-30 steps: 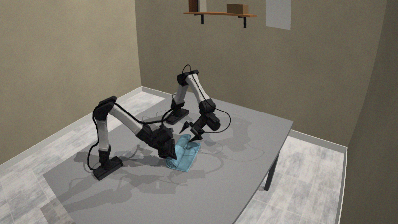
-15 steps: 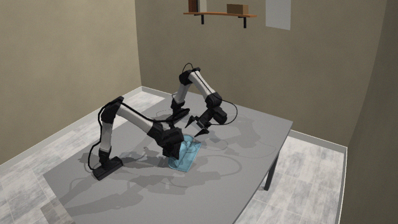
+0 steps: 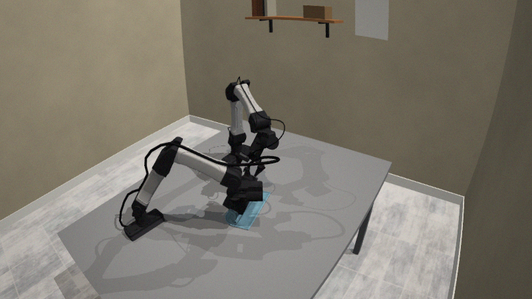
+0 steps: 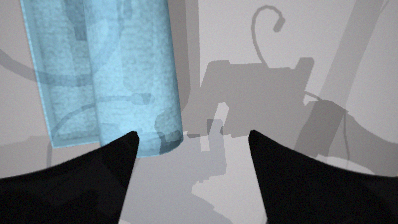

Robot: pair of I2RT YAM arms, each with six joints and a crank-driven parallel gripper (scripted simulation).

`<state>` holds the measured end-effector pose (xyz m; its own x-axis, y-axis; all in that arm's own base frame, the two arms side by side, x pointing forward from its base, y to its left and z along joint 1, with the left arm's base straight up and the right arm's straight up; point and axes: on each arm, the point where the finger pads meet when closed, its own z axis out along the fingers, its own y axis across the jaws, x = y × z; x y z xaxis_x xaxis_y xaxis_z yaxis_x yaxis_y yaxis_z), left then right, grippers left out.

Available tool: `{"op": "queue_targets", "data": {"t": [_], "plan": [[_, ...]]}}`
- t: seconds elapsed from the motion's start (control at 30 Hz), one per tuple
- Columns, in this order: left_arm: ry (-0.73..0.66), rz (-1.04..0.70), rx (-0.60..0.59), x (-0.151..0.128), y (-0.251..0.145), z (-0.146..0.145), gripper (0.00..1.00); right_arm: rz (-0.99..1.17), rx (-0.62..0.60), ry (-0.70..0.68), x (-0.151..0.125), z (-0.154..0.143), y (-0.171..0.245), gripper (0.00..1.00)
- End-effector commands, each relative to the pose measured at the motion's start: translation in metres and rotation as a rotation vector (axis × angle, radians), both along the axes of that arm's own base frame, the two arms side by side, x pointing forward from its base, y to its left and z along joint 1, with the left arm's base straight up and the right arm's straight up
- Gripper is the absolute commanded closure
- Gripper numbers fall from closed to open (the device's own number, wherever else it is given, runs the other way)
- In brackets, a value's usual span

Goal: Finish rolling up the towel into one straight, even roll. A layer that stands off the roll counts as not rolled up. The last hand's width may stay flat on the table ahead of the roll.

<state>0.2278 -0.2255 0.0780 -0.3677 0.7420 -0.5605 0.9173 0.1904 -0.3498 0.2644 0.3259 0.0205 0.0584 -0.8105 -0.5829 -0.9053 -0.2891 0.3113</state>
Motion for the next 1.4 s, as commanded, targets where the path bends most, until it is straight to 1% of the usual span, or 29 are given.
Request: {"op": "queue_targets", "data": {"t": [0.0, 0.2, 0.37, 0.57, 0.8, 1.0, 1.37], "plan": [[-0.266, 0.084, 0.044, 0.015, -0.006, -0.002, 0.08, 0.038, -0.08, 0.185, -0.016, 0.001, -0.009, 0.55], [-0.533, 0.099, 0.095, 0.007, -0.016, -0.002, 0.05, 0.038, -0.135, 0.319, -0.016, 0.003, -0.009, 0.55], [-0.672, 0.107, 0.121, 0.002, -0.021, -0.002, 0.03, 0.038, -0.161, 0.383, -0.016, 0.003, -0.009, 0.55], [-0.698, 0.106, 0.126, 0.002, -0.021, -0.002, 0.02, 0.038, -0.161, 0.383, -0.016, 0.003, -0.009, 0.55], [-0.7, 0.063, 0.11, 0.017, -0.014, 0.014, 0.02, 0.038, -0.161, 0.383, -0.016, -0.008, -0.009, 0.55], [-0.7, 0.06, 0.109, 0.018, -0.014, 0.009, 0.02, 0.038, -0.161, 0.383, -0.016, -0.008, -0.009, 0.55], [-0.701, 0.043, 0.102, 0.017, -0.015, -0.052, 0.02, 0.038, -0.161, 0.383, -0.016, -0.008, -0.009, 0.55]]}}
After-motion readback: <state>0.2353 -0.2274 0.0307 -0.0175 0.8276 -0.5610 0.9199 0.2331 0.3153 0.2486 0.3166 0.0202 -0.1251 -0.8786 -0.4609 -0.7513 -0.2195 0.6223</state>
